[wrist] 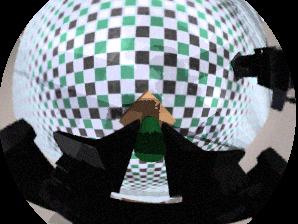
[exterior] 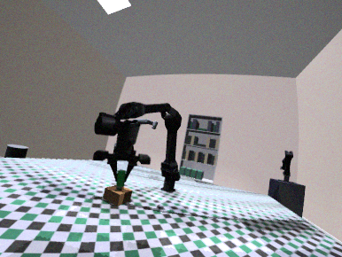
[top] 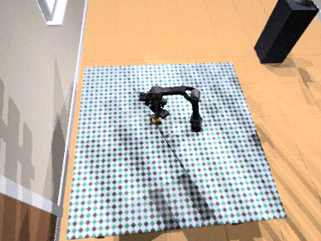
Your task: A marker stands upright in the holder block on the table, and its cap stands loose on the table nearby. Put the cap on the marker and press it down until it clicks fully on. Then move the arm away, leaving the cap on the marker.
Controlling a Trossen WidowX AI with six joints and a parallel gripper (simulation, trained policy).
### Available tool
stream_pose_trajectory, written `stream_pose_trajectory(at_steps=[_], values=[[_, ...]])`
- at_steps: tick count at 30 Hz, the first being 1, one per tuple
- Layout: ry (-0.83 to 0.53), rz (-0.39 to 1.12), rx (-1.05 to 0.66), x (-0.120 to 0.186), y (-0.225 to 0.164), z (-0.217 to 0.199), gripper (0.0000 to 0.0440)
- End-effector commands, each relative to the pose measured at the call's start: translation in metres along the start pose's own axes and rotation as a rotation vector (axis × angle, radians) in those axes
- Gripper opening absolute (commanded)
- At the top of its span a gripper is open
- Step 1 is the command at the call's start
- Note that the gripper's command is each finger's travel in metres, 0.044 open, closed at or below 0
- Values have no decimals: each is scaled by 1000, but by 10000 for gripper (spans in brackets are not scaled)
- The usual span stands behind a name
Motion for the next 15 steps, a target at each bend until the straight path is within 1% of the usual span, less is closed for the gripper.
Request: stream_pose_trajectory(at_steps=[1, 15], values=[[-11, -58, -11, -14, 9, 4, 104], [-6, -59, -6, -14, 9, 4, 119]])
Point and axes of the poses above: the point midway between the two fingers, 35 mm back from their tips, its own x axis back along the fingers, its own z axis across the jaws, y = z × x, the point moved 5 cm from there along x, back along the fingers, and after that the axes turned 1 degree about -x, right-handed, at the moved point
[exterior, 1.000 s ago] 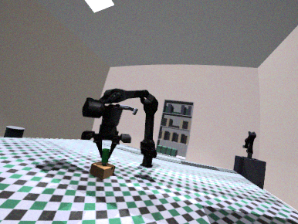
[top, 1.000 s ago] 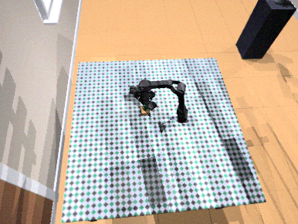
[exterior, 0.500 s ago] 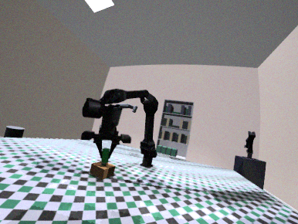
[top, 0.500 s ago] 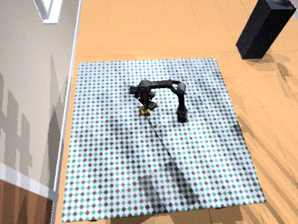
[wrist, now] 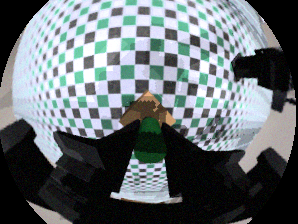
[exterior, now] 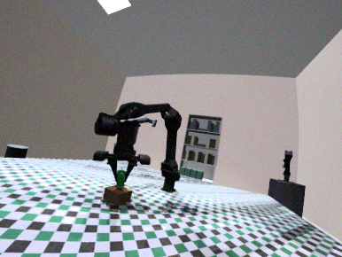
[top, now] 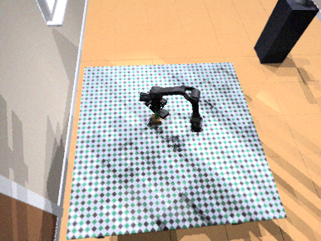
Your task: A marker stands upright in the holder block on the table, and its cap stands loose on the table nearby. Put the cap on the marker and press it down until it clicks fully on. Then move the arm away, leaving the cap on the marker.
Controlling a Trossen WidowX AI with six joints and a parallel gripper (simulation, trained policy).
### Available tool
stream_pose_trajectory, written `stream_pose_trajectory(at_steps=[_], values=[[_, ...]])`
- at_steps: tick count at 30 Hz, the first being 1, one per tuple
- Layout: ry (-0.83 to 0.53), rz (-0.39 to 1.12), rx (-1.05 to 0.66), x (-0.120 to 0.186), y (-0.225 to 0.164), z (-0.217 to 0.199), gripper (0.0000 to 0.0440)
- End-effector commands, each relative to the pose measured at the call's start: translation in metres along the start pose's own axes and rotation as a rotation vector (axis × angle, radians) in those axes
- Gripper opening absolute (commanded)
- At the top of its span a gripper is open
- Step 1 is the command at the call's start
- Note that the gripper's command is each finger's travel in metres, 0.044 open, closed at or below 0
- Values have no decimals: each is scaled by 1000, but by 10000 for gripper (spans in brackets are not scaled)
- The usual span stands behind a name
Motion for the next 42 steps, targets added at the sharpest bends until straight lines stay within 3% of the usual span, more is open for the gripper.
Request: stream_pose_trajectory(at_steps=[1, 17, 20, 31, 42], values=[[-7, -58, -12, -14, 9, 4, 120], [22, -50, 11, -12, 11, 6, 141], [8, -50, 11, -11, 13, 2, 177], [45, -31, 23, 1, 17, -6, 440], [127, 7, 8, 37, 19, -7, 440]])
Point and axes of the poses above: the point midway between the two fingers, 35 mm back from their tips, its own x axis back along the fingers, its own z axis across the jaws, y = z × x, the point moved 5 cm from there along x, back along the fingers, and after that the axes turned 1 degree about -x, right-handed, at the moved point
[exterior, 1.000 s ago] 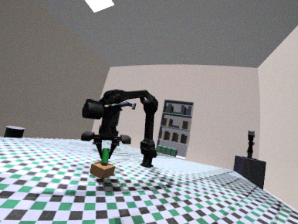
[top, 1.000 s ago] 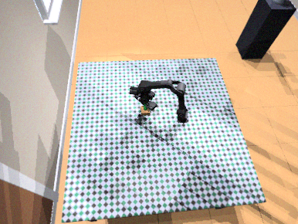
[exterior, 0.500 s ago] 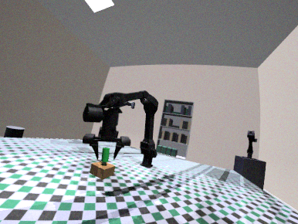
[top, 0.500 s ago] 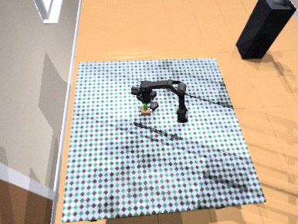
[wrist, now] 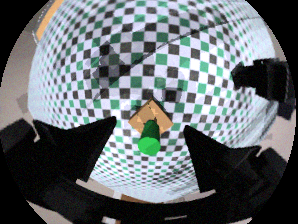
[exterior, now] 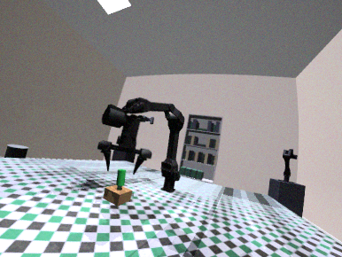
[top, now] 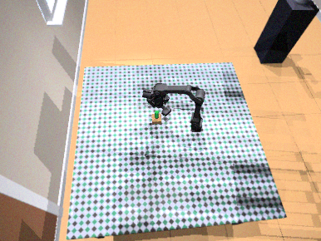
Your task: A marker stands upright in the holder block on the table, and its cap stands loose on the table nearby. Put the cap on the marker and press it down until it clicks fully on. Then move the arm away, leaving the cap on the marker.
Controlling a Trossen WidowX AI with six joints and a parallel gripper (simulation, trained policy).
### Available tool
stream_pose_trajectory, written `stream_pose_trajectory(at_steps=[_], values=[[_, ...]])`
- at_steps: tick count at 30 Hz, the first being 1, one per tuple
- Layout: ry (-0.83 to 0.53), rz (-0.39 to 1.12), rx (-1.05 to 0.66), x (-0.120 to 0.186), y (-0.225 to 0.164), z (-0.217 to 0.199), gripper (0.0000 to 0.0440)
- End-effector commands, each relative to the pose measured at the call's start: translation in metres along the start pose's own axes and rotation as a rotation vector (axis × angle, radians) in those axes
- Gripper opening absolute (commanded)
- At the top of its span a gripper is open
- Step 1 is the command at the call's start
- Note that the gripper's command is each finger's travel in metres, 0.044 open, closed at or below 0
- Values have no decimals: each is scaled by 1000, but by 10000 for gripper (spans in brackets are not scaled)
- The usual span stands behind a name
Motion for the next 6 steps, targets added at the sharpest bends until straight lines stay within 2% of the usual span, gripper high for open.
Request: stream_pose_trajectory(at_steps=[1, 6], values=[[23, 7, -9, 9, 2, 0, 440], [48, 20, -12, 21, 5, -1, 439]])
Point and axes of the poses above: the point midway between the two fingers, 35 mm back from their tips, its own x axis back along the fingers, its own z axis across the jaws, y = z × x, the point moved 5 cm from there along x, back along the fingers, and after that the axes turned 1 degree about -x, right-handed, at the moved point
